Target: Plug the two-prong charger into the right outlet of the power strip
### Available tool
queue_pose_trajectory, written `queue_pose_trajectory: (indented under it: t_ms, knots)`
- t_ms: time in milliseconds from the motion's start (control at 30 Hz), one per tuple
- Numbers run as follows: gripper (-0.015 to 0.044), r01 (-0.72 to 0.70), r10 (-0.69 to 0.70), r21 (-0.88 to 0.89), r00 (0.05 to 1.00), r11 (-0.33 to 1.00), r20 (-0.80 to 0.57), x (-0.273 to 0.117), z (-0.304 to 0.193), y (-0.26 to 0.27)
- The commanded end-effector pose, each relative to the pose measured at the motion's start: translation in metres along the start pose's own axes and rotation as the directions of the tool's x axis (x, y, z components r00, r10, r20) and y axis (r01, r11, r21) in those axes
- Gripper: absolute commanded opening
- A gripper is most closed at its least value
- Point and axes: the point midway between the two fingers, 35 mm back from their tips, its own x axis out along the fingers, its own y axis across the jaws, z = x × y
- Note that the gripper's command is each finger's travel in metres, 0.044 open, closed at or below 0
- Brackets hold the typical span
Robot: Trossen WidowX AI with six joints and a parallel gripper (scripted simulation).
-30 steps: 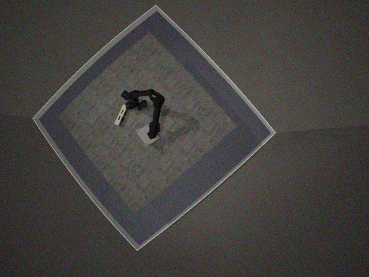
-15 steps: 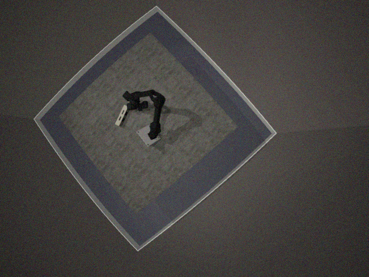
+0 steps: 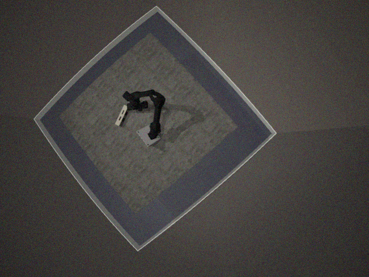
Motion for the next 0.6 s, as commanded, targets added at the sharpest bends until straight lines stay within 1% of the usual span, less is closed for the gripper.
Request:
queue_pose_trajectory:
  t_ms: [0, 333, 567]
  knots:
    - [0.0, -0.004, 0.004, 0.004, 1.0, 1.0, 0.003, -0.01, 0.001, 0.002]
    - [0.0, 0.0, 0.0, -0.004, 1.0, 1.0, 0.001, -0.052, -0.01, 0.001]
    - [0.0, 0.003, -0.003, -0.051, 1.0, 0.999, 0.001, -0.051, -0.015, 0.004]
